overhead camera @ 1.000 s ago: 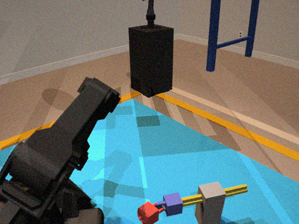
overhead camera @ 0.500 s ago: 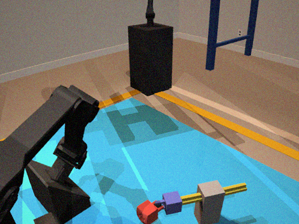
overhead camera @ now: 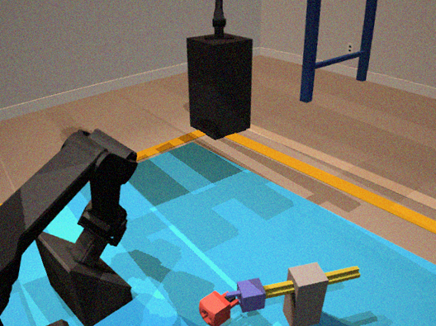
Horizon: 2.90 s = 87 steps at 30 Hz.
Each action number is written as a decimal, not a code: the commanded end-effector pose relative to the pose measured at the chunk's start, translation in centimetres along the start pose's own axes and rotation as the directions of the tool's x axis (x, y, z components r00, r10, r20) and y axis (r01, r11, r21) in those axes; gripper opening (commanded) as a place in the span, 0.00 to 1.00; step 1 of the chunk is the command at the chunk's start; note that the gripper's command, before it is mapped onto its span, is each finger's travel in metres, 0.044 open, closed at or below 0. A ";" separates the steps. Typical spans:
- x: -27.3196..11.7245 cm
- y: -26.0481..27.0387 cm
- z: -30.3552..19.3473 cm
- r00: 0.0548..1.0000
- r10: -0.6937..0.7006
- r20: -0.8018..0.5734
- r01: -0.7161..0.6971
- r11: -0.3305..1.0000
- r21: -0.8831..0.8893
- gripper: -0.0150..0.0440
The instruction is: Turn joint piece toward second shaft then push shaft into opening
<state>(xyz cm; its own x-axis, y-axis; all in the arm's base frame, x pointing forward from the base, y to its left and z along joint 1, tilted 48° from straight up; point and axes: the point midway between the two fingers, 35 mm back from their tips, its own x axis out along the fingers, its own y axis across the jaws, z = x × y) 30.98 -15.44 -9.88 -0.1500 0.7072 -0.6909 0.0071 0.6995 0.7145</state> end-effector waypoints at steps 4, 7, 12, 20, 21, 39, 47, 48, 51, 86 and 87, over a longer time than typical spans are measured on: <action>1.5 -0.2 -0.1 1.000 0.006 -0.018 -0.002 0.973 0.232 1.00; 1.9 -0.2 -0.1 1.000 0.006 -0.021 0.001 0.944 0.330 1.00; 2.7 -0.2 -0.1 1.000 0.006 -0.026 0.008 0.874 0.486 1.00; 3.9 -0.2 0.0 0.999 0.006 -0.034 0.020 0.711 0.703 1.00; 4.1 -0.2 0.0 0.999 0.006 -0.035 0.021 0.686 0.727 1.00; 6.7 -0.1 -0.2 0.999 0.005 -0.053 0.051 0.147 0.988 1.00; 6.8 -0.1 -0.2 0.999 0.005 -0.053 0.052 0.125 0.991 1.00; 6.9 -0.1 -0.2 0.999 0.005 -0.053 0.052 0.125 0.991 1.00; 7.2 -0.1 -0.2 0.999 0.005 -0.053 0.052 0.125 0.991 1.00; 9.9 0.0 -0.2 0.999 0.007 -0.053 0.052 0.125 0.991 0.43; 9.9 0.0 -0.2 0.999 0.007 -0.053 0.052 0.125 0.991 0.43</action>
<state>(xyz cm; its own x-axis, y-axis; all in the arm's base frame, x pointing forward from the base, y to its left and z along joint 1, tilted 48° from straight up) 29.35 -8.61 -16.55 -0.2015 0.7022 -0.6829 0.9719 0.2298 -0.0505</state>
